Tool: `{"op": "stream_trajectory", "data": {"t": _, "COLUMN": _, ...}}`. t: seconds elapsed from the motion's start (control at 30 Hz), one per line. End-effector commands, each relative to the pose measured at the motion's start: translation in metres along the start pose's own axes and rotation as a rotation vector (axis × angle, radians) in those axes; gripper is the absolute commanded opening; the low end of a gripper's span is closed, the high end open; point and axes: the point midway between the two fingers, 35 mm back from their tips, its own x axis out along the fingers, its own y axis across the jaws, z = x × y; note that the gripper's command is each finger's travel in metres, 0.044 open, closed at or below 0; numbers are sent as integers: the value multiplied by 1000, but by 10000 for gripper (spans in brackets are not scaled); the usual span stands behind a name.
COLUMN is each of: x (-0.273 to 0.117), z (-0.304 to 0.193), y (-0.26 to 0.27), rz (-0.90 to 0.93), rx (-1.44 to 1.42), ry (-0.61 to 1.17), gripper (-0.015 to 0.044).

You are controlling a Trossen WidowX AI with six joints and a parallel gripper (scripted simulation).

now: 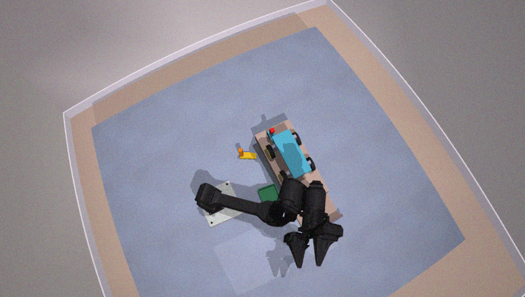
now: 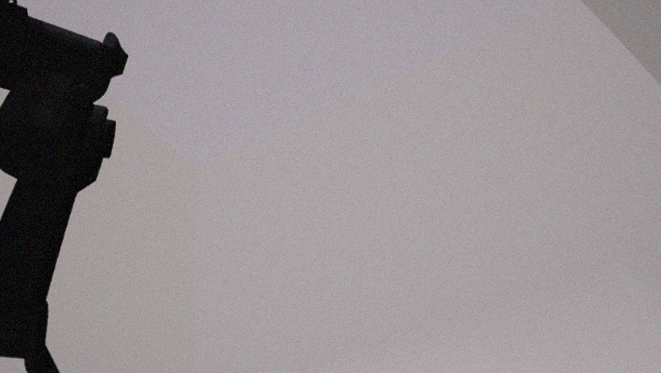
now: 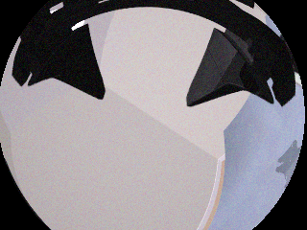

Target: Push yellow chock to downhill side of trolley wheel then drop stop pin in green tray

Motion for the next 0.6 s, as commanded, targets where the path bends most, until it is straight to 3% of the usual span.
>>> {"op": "stream_trajectory", "data": {"t": 0.0, "x": 1, "z": -1, "y": -1, "rz": -2, "rx": 9, "ry": 1, "gripper": 374}}
{"op": "stream_trajectory", "data": {"t": 0.23, "x": 31, "z": -70, "y": -26, "rz": -91, "rx": 398, "ry": 61, "gripper": 190}}
{"op": "stream_trajectory", "data": {"t": 0.57, "x": 29, "z": -213, "y": -62, "rz": -400, "rx": 962, "ry": 172, "gripper": 190}}
